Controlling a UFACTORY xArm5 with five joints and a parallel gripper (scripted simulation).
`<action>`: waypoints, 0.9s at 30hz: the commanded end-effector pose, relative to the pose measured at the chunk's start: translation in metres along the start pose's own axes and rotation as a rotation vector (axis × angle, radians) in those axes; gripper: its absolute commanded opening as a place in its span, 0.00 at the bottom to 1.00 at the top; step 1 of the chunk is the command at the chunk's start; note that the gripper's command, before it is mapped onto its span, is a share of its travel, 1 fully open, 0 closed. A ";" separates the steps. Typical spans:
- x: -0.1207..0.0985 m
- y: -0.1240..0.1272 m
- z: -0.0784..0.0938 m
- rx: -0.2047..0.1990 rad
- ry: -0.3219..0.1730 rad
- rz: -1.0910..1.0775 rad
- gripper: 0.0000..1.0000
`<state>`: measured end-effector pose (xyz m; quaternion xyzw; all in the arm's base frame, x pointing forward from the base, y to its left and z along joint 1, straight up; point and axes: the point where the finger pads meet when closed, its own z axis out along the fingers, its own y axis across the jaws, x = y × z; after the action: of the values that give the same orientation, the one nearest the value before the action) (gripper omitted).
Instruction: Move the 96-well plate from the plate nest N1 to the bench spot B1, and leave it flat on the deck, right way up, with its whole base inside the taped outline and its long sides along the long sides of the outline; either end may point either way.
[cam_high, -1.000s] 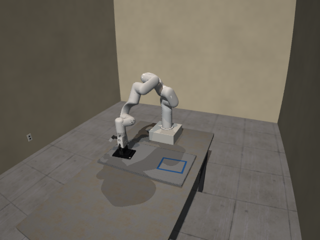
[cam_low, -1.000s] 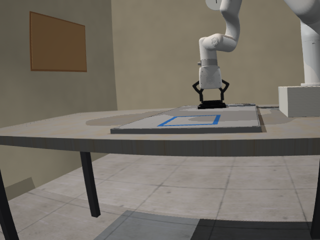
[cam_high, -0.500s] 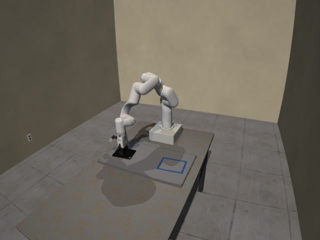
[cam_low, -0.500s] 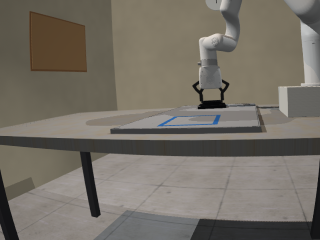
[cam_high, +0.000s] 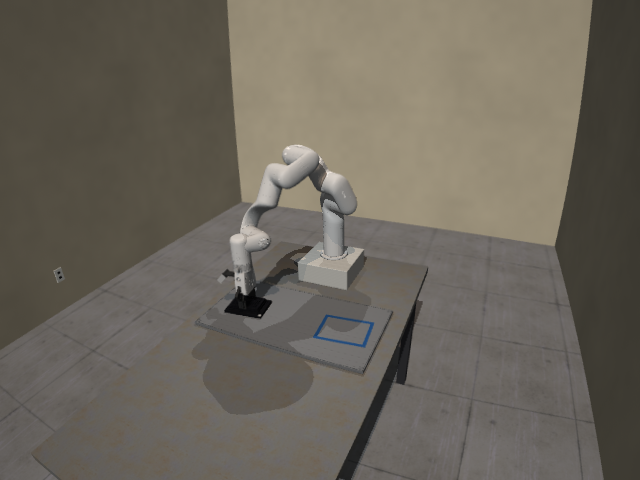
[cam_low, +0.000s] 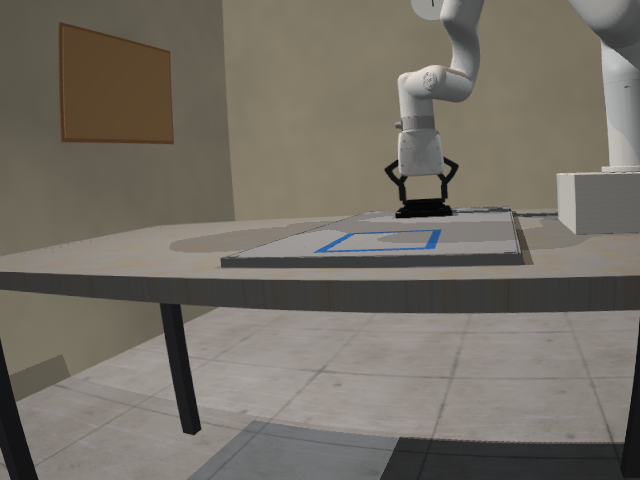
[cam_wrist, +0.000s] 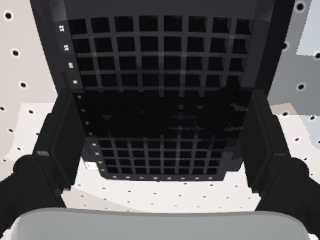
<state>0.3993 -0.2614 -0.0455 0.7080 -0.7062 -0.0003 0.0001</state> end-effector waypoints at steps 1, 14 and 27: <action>0.001 -0.001 -0.004 0.003 0.002 0.000 0.00; 0.001 -0.001 -0.011 0.003 0.002 0.000 0.00; 0.001 -0.001 -0.017 0.003 0.002 0.000 0.00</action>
<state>0.3993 -0.2613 -0.0304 0.7080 -0.7062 -0.0003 0.0001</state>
